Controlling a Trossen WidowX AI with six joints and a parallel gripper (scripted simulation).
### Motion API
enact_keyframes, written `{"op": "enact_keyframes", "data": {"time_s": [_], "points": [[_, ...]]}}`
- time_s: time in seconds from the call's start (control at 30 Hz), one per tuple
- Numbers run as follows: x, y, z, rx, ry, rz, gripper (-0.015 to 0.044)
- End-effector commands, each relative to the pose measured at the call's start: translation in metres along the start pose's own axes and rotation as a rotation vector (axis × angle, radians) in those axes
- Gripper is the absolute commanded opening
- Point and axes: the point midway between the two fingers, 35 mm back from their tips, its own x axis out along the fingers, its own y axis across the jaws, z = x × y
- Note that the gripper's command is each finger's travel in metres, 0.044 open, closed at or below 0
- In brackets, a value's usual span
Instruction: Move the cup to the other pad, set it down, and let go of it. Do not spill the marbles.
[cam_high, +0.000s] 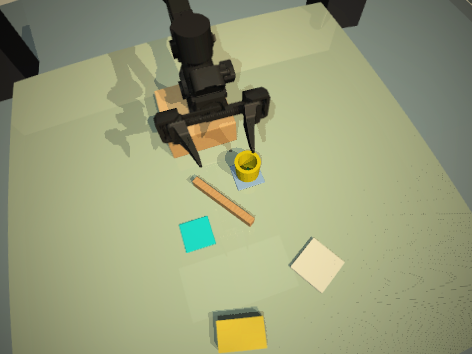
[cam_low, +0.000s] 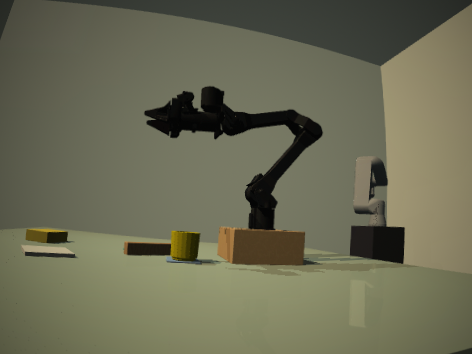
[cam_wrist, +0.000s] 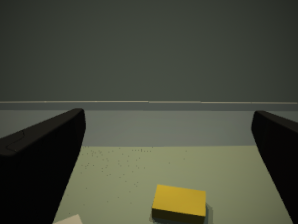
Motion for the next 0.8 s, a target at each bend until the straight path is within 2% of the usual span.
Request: {"op": "enact_keyframes", "data": {"time_s": [0.0,0.07,0.13,0.27,0.43,0.57,0.63,0.77], "points": [[0.001,0.001,-0.004,0.016,0.018,0.004,0.0374],[0.008,0.012,-0.036,0.140,0.161,0.026,0.0321],[0.010,0.029,-0.083,0.317,0.386,0.022,0.0269],[-0.008,0.052,-0.154,0.558,0.743,-0.081,0.0167],[-0.055,0.067,-0.217,0.746,1.110,-0.346,0.0167],[-0.101,0.070,-0.248,0.812,1.326,-0.642,0.0167],[-0.117,0.070,-0.254,0.818,1.378,-0.750,0.0167],[-0.119,0.069,-0.254,0.818,1.381,-0.756,0.0167]]}}
